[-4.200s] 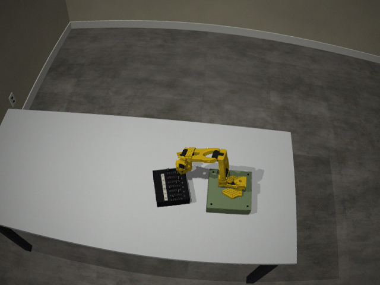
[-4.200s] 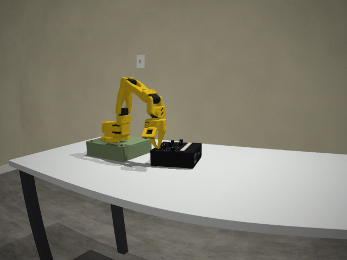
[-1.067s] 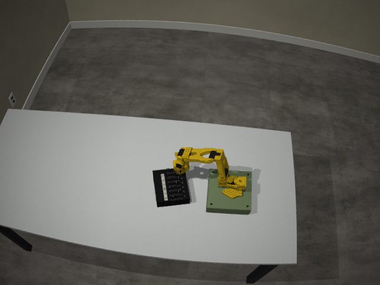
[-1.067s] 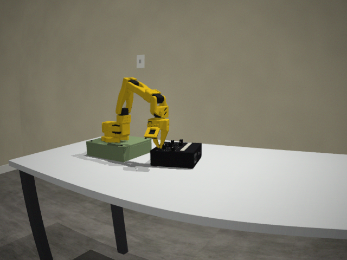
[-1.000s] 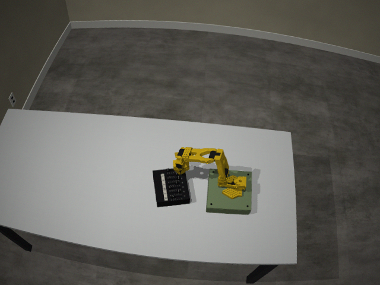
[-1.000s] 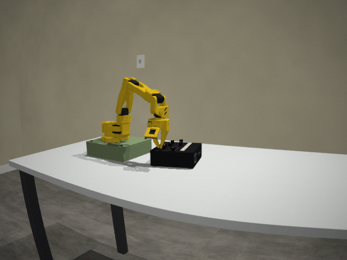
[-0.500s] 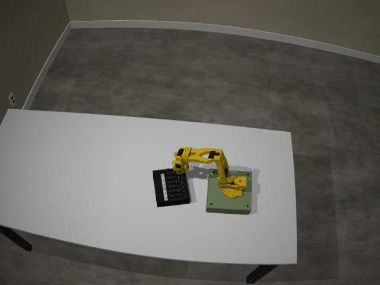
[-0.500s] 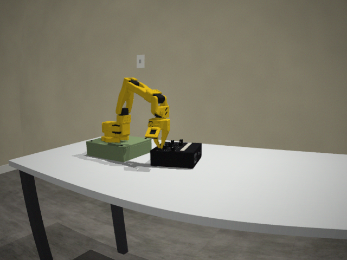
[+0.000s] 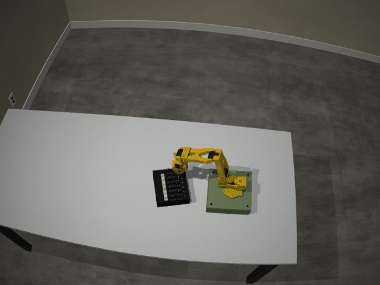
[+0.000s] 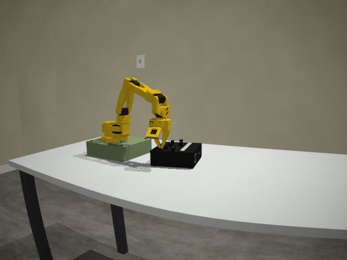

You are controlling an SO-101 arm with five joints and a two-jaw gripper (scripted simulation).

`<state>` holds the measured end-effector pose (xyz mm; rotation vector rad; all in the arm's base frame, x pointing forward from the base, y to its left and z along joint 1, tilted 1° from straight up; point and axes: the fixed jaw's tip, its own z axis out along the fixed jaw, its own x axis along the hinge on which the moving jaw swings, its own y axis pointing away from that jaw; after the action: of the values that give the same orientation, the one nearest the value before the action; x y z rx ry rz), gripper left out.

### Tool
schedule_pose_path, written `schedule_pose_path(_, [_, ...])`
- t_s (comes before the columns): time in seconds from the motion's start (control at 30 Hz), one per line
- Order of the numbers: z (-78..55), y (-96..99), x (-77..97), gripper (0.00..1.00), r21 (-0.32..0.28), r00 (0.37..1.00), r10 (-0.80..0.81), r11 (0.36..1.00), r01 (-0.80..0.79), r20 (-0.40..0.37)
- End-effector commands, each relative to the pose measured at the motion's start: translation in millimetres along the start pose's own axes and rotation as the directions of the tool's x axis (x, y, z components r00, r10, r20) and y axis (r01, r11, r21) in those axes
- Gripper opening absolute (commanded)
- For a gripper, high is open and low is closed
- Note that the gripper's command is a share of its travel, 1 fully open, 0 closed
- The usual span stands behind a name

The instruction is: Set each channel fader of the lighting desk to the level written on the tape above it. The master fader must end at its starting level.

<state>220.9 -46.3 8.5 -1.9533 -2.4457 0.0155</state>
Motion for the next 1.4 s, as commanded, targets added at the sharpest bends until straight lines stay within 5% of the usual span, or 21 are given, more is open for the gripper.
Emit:
schedule_pose_path(0.0, [-3.7, 9.1, 2.7, 0.00, -0.028, 1.000, -0.017, 0.999, 0.017, 0.009])
schedule_pose_path(1.37, [-5.3, 17.2, 3.0, 0.00, -0.028, 1.000, -0.017, 0.999, 0.017, 0.009])
